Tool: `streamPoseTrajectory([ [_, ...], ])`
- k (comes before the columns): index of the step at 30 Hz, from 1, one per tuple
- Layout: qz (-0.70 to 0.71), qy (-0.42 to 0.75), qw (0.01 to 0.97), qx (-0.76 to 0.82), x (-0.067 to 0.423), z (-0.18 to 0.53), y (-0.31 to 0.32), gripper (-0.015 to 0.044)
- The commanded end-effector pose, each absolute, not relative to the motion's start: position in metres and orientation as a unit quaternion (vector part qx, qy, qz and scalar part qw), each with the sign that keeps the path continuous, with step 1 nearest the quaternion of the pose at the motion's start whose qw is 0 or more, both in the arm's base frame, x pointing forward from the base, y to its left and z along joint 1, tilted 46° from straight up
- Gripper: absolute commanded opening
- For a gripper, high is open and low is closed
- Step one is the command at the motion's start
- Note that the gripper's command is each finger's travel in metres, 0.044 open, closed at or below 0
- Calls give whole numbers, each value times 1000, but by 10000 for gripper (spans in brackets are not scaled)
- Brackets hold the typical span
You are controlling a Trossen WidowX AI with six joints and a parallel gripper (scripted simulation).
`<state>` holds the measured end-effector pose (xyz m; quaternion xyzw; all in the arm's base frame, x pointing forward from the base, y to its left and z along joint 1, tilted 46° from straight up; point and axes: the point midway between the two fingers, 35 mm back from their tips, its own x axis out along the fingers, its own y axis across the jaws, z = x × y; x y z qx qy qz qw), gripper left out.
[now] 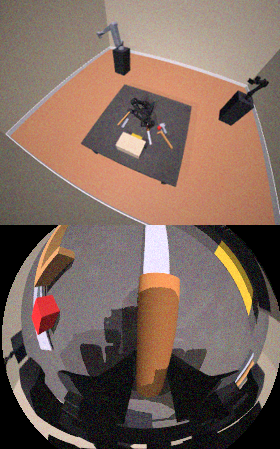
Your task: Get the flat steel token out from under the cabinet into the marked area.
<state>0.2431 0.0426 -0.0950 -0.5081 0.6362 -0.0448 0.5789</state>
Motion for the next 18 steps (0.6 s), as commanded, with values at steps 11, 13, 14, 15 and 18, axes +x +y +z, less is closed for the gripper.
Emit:
streamPoseTrajectory([
  [11, -42, 637, 579, -508, 237, -106, 52, 0],
  [13, -42, 637, 579, -508, 236, -107, 54, 0],
  [14, -42, 637, 579, -508, 235, -108, 54, 0],
  [15, -41, 637, 579, -508, 234, -109, 55, 0],
  [18, -41, 637, 579, -508, 232, -112, 57, 0],
])
